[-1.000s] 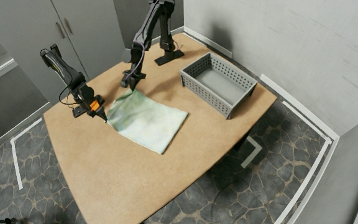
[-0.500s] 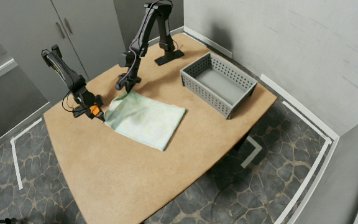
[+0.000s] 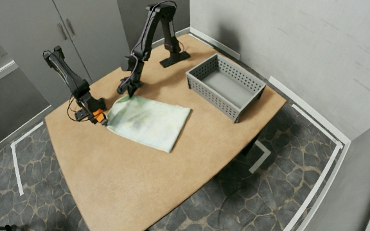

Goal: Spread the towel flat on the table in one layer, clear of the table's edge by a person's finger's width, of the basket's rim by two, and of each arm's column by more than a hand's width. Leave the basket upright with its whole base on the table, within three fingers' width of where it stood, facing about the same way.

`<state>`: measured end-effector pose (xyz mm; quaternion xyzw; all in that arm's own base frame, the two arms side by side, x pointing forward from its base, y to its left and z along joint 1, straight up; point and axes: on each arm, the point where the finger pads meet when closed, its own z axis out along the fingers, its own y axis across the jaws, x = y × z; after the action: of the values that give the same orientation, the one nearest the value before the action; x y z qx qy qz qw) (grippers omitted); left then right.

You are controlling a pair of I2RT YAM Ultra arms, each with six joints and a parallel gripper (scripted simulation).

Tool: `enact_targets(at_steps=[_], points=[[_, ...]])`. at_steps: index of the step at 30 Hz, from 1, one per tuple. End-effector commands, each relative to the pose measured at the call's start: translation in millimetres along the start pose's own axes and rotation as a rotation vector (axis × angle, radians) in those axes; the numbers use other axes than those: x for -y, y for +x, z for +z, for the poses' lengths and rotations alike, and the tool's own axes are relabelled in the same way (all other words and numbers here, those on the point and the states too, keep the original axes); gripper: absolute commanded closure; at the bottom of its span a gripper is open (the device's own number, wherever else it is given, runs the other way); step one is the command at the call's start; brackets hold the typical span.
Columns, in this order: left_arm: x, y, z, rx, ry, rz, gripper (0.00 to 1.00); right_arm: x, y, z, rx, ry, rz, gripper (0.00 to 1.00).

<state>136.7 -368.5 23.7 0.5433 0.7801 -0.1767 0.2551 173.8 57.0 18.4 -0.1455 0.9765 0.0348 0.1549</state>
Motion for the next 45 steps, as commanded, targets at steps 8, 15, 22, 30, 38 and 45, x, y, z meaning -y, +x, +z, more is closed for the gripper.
enact_targets(at_steps=[8,15,22,30,38,45], points=[[15,22,6,-0.060,0.025,0.027,1.00,11,4,-6,-0.063,0.040,0.023,1.00],[10,-20,-20,0.019,0.017,0.016,0.46,10,-5,-27,-0.027,0.041,0.022,0.46],[10,-21,-22,0.019,0.017,0.016,0.36,9,-6,-30,-0.026,0.032,0.023,0.36],[10,-49,-65,0.019,0.017,0.016,0.36,8,-20,-78,-0.027,0.032,0.022,0.36],[-14,-53,-74,0.019,-0.024,-0.030,0.36,0,-34,-71,0.078,0.017,-0.014,0.36],[-55,-61,-94,0.019,-0.085,-0.113,0.36,-6,-79,-79,0.312,0.006,-0.040,0.36]])
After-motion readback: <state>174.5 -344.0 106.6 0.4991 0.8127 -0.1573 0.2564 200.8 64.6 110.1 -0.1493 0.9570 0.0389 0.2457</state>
